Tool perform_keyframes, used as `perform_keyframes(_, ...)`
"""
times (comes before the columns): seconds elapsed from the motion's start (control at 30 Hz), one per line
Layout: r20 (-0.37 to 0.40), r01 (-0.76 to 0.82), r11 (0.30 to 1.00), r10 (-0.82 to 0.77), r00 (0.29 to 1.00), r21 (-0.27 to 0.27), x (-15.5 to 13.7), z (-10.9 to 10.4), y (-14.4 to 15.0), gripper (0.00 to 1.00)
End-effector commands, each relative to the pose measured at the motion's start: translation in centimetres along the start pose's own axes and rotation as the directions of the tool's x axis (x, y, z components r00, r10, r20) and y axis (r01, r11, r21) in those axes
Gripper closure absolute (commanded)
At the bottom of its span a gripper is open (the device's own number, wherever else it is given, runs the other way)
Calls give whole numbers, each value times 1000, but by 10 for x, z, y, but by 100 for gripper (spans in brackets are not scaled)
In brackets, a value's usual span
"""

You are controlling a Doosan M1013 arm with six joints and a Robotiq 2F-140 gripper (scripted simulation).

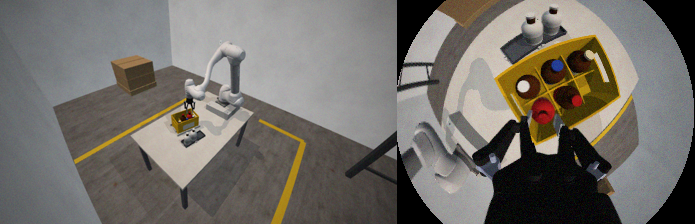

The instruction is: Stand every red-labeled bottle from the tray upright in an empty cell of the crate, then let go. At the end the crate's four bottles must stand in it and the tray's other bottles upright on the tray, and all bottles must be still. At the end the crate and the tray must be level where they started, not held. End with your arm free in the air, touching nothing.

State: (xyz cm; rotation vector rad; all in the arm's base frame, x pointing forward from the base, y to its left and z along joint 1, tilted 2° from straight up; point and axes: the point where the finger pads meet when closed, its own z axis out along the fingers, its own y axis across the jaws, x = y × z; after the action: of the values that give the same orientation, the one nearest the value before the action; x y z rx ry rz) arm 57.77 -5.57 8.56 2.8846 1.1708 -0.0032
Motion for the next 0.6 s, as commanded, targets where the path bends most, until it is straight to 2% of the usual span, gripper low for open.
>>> perform_keyframes(0.0,0,0,1000,0,1000,0,0,-1,0,62)
perform_keyframes(0.27,0,0,1000,0,1000,0,0,-6,0,62)
perform_keyframes(0.57,0,0,1000,0,1000,0,0,-23,0,62)
